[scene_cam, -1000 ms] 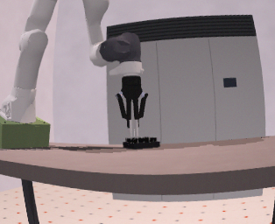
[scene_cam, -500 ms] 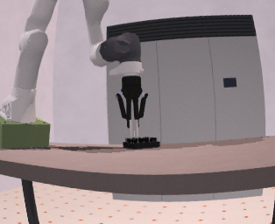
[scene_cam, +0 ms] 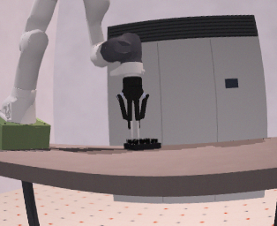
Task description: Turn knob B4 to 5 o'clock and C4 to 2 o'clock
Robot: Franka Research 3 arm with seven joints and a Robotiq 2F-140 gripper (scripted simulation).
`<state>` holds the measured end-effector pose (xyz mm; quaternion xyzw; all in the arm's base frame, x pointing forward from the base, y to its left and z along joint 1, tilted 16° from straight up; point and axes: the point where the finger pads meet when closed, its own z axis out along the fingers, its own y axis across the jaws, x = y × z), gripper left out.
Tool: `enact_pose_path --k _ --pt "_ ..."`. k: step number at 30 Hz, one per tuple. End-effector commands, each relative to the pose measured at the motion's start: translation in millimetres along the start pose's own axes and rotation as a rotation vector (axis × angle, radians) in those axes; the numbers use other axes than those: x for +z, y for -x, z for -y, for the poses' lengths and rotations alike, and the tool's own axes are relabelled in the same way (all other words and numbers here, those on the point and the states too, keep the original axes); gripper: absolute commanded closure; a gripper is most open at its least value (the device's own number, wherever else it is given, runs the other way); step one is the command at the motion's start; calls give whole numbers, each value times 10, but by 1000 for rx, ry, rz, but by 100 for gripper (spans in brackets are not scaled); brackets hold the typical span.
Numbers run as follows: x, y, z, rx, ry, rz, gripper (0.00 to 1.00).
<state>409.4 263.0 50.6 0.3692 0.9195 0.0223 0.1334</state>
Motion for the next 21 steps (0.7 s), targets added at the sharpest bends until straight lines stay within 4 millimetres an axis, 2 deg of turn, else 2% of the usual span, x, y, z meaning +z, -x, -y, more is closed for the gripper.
enact_pose_path --k 1,21 --pt "3 8 -7 -3 1 0 88" --pt "109 8 -7 -3 1 0 88"
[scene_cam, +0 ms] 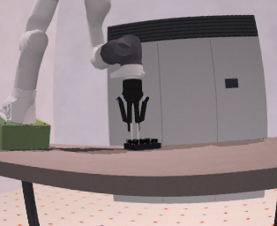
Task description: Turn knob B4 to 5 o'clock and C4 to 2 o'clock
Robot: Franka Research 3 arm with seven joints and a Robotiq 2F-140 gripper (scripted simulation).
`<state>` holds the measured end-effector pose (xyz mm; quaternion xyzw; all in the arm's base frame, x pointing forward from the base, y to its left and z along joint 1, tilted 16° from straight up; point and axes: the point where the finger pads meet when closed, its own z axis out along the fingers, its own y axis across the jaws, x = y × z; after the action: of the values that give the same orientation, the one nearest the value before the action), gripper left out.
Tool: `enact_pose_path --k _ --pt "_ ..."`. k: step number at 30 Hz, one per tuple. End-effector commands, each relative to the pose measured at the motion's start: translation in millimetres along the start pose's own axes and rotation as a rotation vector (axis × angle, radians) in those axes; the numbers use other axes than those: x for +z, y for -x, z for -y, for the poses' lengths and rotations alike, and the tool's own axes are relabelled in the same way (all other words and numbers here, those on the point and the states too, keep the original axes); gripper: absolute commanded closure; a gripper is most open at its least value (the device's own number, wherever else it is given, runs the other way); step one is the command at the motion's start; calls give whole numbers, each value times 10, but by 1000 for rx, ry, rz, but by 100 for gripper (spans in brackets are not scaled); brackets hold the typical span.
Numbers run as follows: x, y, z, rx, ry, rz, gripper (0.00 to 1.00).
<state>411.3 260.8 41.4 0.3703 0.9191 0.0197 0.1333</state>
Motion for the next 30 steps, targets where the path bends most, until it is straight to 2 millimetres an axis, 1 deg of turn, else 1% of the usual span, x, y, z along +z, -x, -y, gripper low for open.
enact_pose_path --k 1,30 --pt "20 1 -24 -4 6 -2 88" --pt "47 1 -24 -4 6 -2 88"
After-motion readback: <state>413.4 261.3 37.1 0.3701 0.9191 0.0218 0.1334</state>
